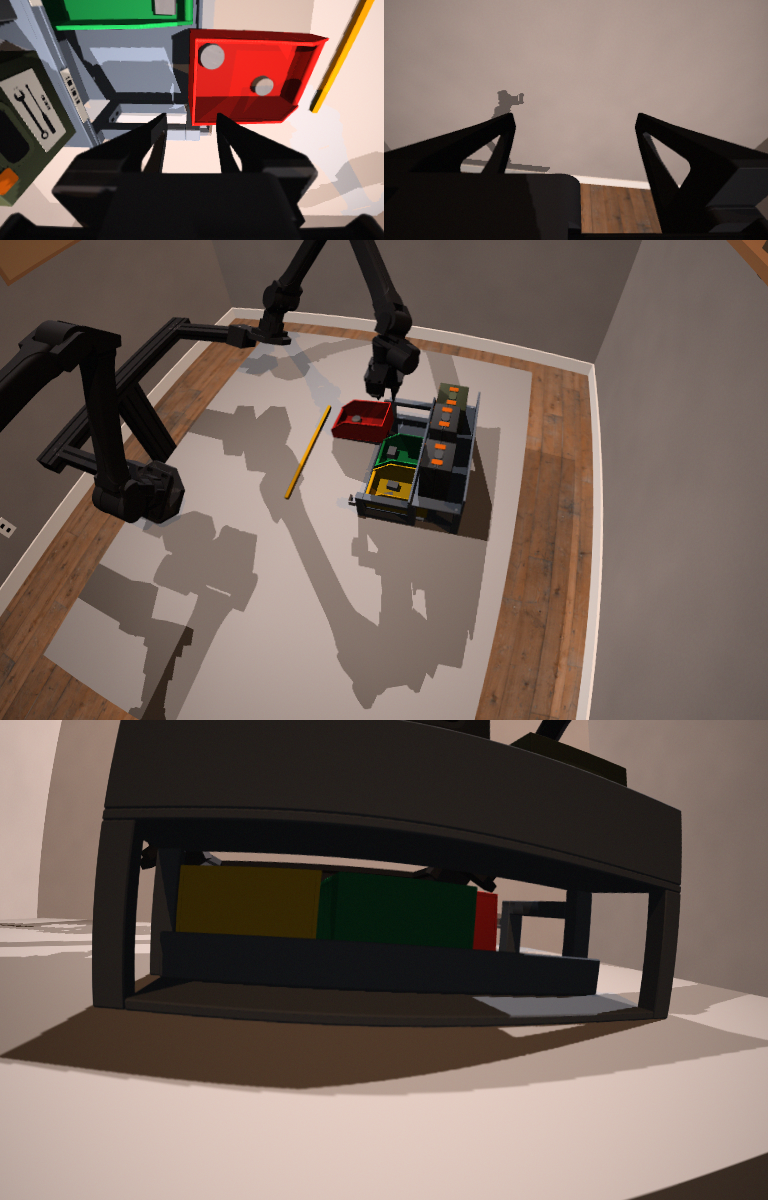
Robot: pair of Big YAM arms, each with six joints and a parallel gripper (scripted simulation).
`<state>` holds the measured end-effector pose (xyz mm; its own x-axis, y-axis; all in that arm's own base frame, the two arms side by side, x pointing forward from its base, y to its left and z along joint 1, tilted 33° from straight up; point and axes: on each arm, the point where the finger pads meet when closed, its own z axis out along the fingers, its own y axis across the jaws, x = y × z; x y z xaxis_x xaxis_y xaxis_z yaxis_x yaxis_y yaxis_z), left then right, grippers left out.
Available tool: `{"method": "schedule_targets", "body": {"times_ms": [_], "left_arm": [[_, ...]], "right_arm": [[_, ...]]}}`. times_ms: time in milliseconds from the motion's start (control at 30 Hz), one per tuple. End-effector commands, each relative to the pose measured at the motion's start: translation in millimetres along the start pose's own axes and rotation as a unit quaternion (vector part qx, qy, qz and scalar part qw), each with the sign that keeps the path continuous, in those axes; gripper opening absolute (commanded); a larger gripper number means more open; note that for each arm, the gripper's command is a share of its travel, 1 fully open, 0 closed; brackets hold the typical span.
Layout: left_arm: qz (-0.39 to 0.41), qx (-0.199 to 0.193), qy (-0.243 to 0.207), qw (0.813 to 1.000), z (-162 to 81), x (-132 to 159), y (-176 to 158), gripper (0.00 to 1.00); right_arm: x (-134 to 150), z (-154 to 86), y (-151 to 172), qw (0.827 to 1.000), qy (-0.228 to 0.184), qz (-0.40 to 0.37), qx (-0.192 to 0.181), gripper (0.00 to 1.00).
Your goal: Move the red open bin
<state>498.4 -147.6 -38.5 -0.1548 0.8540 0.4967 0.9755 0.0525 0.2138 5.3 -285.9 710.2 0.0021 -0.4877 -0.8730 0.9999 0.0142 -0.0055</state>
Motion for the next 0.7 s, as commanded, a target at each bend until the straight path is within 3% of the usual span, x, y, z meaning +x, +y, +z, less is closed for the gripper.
{"method": "schedule_targets", "body": {"times_ms": [0,167,300,667], "left_arm": [[0.019,-0.01,-0.004,1.0,-1.7,-17.1,-3.9,0.43],[0.012,-0.015,-0.008,1.0,-3.8,-13.2,2.3,0.43],[0.005,0.001,0.002,1.0,19.7,-1.3,-0.2,0.43],[0.0,-0.005,-0.002,1.0,27.8,0.1,5.6,0.43]], "right_arm": [[-17.2,-8.5,-4.4,1.0,-0.024,0.0,0.006,1.0],[-17.2,-8.5,-4.4,1.0,-0.024,0.0,0.006,1.0],[-17.2,-8.5,-4.4,1.0,-0.024,0.0,0.006,1.0],[-17.2,-8.5,-4.4,1.0,-0.024,0.0,0.006,1.0]]}}
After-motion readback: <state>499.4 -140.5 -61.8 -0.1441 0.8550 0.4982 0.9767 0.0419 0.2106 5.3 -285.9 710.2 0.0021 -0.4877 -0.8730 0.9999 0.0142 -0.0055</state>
